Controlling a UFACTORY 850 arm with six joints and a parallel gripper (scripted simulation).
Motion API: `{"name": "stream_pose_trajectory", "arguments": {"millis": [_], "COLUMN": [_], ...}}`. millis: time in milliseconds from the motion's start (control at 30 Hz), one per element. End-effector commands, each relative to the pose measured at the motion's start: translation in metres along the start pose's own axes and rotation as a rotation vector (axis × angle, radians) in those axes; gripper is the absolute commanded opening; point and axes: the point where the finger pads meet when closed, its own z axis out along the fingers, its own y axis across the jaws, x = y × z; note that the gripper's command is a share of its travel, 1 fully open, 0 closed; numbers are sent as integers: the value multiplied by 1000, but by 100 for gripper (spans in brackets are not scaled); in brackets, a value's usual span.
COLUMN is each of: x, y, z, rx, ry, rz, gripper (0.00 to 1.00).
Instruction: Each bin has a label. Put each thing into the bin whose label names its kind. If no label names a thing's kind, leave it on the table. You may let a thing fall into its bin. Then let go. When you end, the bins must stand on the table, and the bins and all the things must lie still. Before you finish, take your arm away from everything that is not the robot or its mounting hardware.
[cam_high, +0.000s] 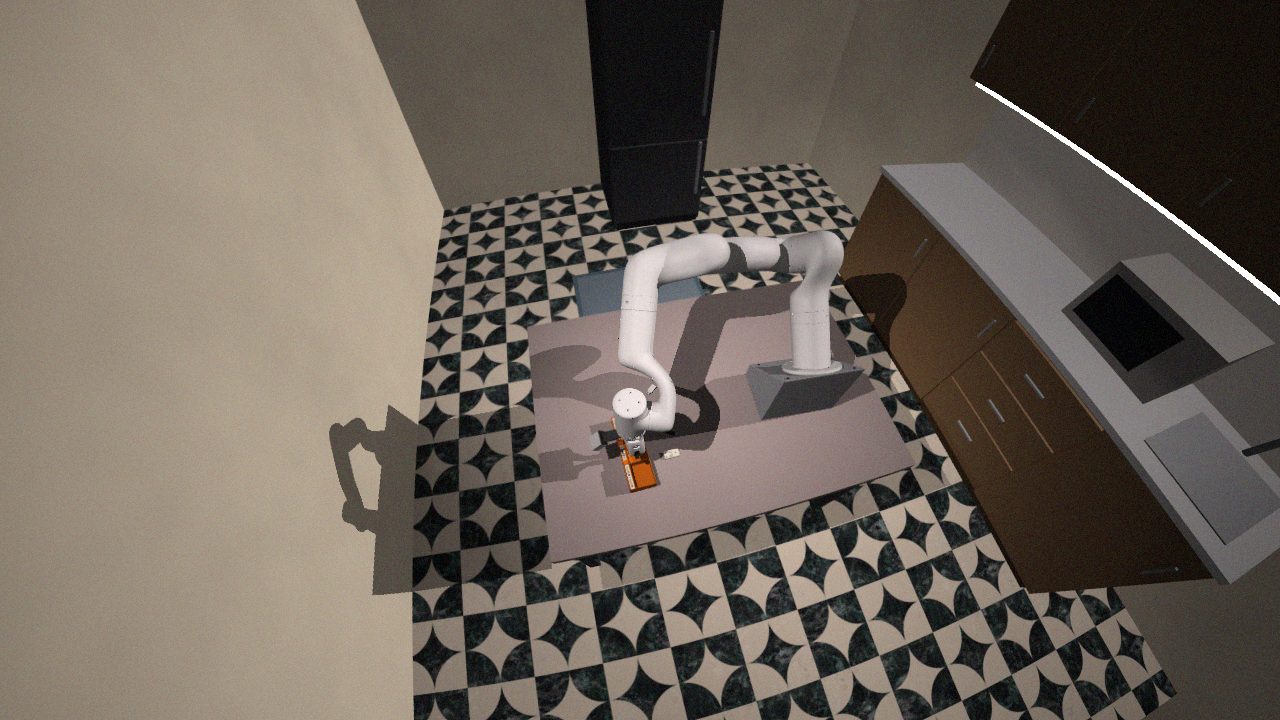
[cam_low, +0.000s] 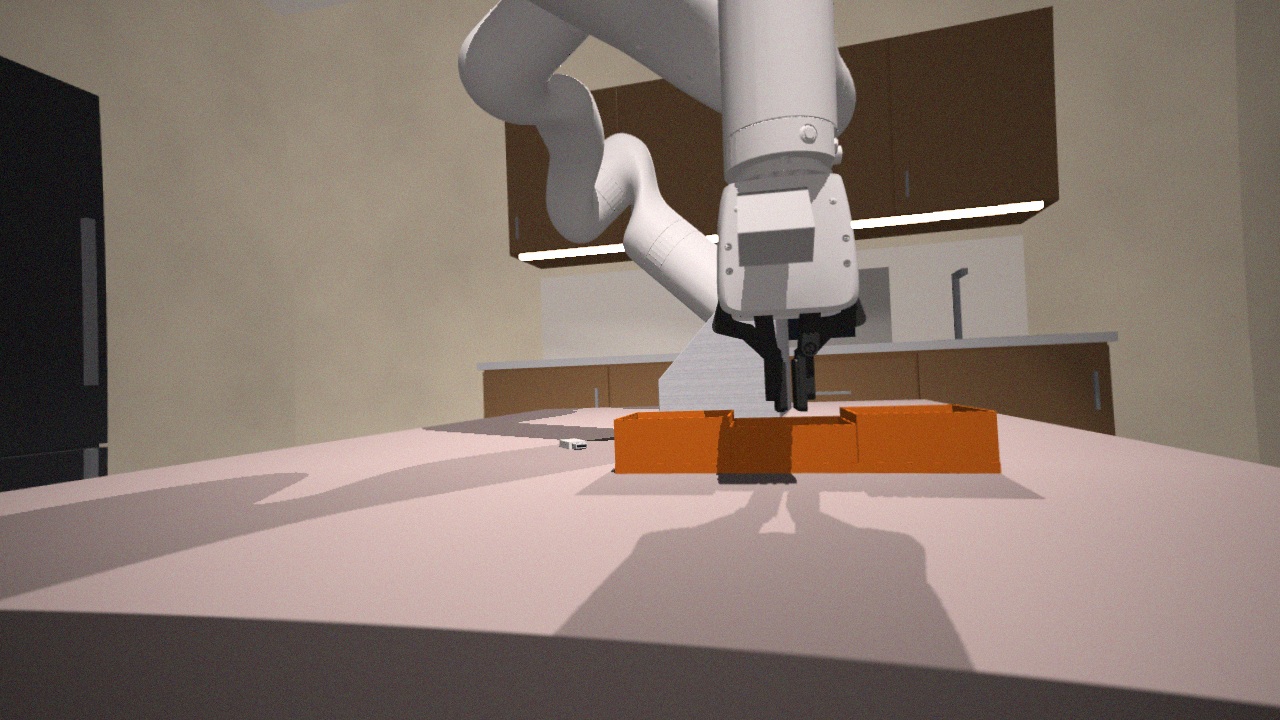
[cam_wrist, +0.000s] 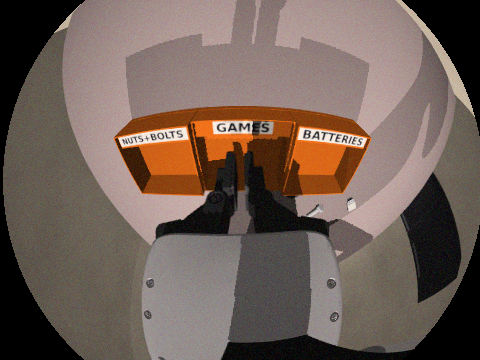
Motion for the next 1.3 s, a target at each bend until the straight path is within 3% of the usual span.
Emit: {"name": "stream_pose_trajectory", "arguments": {"millis": [0,133,367,1000,1267], "x": [1,1,1,1,1], "y": [0,0,0,-84,-84], "z": [-10,-26,-29,-29,-24], "rx": [0,0,0,1,1], "ry": [2,2,2,2,2], "rz": [1,1,1,1,1], "gripper": [7,7,7,7,7]}}
